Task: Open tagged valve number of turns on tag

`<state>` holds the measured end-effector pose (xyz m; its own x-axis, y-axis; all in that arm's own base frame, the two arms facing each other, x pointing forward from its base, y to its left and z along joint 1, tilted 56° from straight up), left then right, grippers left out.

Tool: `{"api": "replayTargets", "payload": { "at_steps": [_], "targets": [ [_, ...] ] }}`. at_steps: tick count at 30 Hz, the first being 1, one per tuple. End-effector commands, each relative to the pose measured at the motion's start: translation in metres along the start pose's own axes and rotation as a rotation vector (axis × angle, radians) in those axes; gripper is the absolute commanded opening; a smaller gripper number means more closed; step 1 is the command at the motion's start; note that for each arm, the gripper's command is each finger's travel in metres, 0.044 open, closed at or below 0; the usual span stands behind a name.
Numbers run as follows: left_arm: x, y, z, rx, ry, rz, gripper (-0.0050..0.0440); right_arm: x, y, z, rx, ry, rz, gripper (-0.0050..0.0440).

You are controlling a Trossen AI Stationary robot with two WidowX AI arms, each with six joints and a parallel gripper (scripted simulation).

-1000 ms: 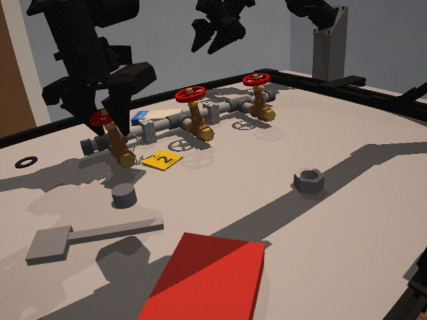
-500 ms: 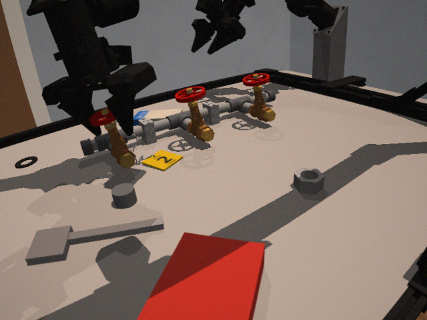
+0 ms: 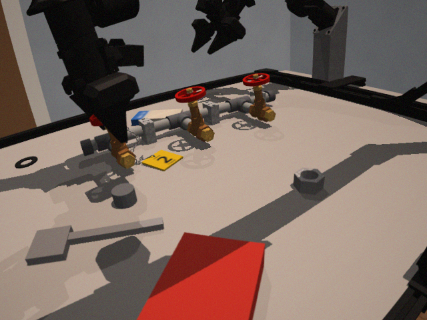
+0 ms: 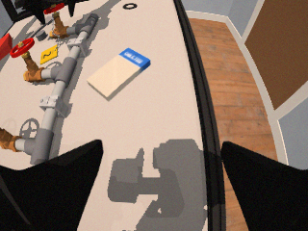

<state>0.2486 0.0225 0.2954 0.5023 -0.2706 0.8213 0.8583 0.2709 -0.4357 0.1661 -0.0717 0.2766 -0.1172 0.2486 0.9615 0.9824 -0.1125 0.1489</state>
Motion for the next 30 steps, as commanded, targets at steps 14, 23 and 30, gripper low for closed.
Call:
{"api": "replayTargets", "payload": {
  "at_steps": [14,23,30],
  "targets": [
    [0.0001,0.0,0.0002,0.0,0.942,0.0,0.04,0.0,0.0,0.0,0.0,0.0,0.0,0.04],
    [0.0001,0.0,0.0001,0.001,1.019,0.0,0.0376,0.0,0.0,0.0,0.0,0.0,0.0,0.04],
    [0.0001,0.0,0.0001,0.001,1.019,0.0,0.0208,0.0,0.0,0.0,0.0,0.0,0.0,0.04]
  ]
}}
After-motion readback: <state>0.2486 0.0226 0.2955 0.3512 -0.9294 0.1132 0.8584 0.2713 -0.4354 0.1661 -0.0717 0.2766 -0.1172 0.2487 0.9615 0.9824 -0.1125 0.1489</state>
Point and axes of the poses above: on each arm, the point midway between the two fingers, 35 mm back from their tips, its own y axis out along the fingers, its own z axis across the jaws, x = y × z, the point moved 7 cm from there along -y, back along the fingers, and after that the axes turned 5 degrees about y, right-handed, at the moved point
